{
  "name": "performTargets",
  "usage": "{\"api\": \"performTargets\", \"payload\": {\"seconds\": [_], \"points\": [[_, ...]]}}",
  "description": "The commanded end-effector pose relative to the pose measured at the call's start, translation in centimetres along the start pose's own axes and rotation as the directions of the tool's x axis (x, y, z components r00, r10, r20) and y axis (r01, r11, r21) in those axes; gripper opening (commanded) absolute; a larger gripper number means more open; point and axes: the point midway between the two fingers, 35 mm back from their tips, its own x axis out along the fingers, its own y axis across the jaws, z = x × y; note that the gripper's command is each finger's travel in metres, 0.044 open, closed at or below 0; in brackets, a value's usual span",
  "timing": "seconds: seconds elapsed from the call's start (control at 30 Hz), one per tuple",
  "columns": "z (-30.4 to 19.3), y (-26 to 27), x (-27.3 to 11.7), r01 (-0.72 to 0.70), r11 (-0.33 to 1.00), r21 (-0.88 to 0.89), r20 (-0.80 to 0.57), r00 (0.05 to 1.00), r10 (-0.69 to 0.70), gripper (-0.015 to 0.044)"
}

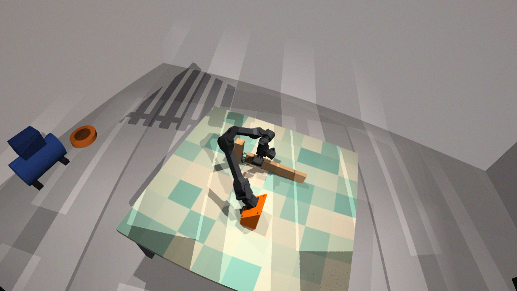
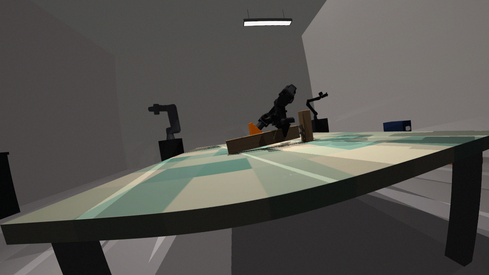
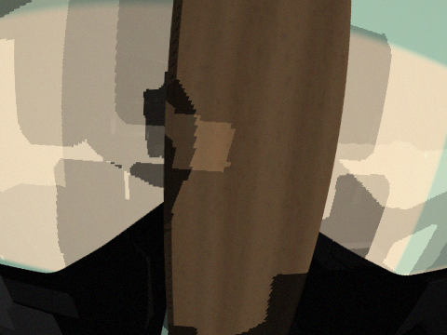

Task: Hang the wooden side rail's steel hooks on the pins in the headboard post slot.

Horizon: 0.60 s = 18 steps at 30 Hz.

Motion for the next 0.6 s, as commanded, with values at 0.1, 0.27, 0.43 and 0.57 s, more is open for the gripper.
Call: {"api": "performTargets", "payload": {"seconds": [0.1, 0.27, 0.43, 0.57], "points": [[-0.09, 0.21, -0.19, -0.01, 1.0, -0.007, 0.008, 1.0, 0.01, 0.0], [-0.15, 0.15, -0.19, -0.01, 1.0, -0.007, 0.008, 1.0, 0.01, 0.0], [-0.21, 0.1, -0.24, -0.01, 1.0, -0.007, 0.008, 1.0, 0.01, 0.0], [-0.25, 0.05, -0.28, -0.01, 1.0, -0.007, 0.008, 1.0, 0.01, 0.0]]}}
